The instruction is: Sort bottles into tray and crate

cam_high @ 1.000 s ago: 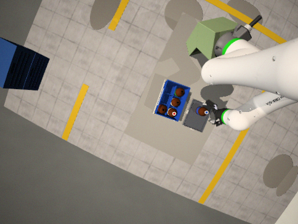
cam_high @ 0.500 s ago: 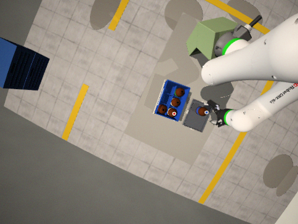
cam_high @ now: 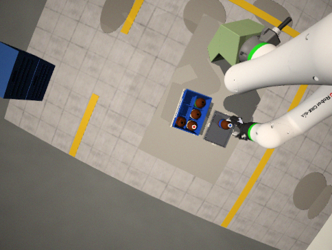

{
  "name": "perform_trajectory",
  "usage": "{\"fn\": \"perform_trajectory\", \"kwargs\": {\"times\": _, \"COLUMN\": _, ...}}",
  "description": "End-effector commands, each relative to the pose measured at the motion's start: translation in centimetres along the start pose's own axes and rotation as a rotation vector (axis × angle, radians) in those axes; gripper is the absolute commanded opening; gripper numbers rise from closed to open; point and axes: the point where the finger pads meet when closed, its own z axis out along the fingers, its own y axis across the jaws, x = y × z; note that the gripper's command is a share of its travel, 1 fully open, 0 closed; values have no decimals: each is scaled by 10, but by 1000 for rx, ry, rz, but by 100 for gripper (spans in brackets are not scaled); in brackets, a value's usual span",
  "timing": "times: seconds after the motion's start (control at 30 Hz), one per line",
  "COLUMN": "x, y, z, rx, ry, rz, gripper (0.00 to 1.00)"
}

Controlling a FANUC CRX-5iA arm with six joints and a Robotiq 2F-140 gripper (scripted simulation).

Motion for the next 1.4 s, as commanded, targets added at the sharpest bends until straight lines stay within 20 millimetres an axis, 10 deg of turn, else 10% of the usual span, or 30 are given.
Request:
{"fn": "perform_trajectory", "kwargs": {"times": 0.0, "x": -12, "y": -1, "z": 0, "rx": 0, "ry": 9, "rz": -1, "gripper": 38}}
{"fn": "perform_trajectory", "kwargs": {"times": 1.37, "x": -125, "y": -20, "z": -4, "rx": 0, "ry": 8, "rz": -1, "gripper": 38}}
